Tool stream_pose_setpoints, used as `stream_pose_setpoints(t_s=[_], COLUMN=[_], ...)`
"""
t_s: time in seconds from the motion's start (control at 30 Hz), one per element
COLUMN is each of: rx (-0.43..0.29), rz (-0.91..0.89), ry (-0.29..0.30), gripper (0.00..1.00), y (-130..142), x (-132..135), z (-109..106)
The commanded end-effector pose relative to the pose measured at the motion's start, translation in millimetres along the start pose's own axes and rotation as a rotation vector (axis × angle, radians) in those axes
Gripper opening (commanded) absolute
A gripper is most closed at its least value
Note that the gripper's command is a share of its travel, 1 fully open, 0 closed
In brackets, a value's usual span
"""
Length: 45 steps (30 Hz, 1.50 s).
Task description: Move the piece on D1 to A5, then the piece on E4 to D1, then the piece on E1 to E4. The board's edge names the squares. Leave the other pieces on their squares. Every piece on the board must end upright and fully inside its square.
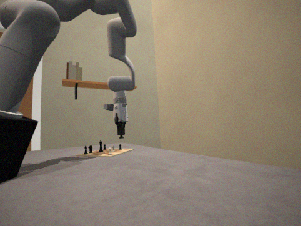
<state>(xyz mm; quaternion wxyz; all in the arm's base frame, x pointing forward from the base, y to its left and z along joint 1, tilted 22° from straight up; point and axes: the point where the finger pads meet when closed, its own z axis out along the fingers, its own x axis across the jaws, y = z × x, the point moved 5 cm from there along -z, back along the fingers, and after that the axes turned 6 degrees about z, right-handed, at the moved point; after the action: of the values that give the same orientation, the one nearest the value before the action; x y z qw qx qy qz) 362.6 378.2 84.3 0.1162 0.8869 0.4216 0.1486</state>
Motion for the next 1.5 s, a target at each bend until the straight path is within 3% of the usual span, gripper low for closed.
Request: stream_pose_setpoints(t_s=[0.0, 0.37, 0.43, 0.5, 0.63, 0.7, 0.87, 1.47], rx=[0.0, 0.0, -0.004, -0.008, -0.008, -0.004, 0.0, 0.0], rz=[0.0, 0.002, 0.022, 0.067, 0.067, 0.111, 0.131, 0.132], ry=[0.001, 0.001, 0.001, 0.003, 0.003, 0.002, 0.001, 0.001], gripper=[0.0, 0.0, 0.0, 0.0, 0.0, 0.0, 0.0, 0.0], y=[0.5, 0.1, -5.9, -18.9, -18.9, -31.8, -37.8, -38.1], x=[-0.7, -1.6, -17.2, -53.0, -53.0, -91.2, -109.5, -110.5], z=[-32.2, -32.7, -32.9, -33.2, -33.2, -33.4, -33.5, -29.9])
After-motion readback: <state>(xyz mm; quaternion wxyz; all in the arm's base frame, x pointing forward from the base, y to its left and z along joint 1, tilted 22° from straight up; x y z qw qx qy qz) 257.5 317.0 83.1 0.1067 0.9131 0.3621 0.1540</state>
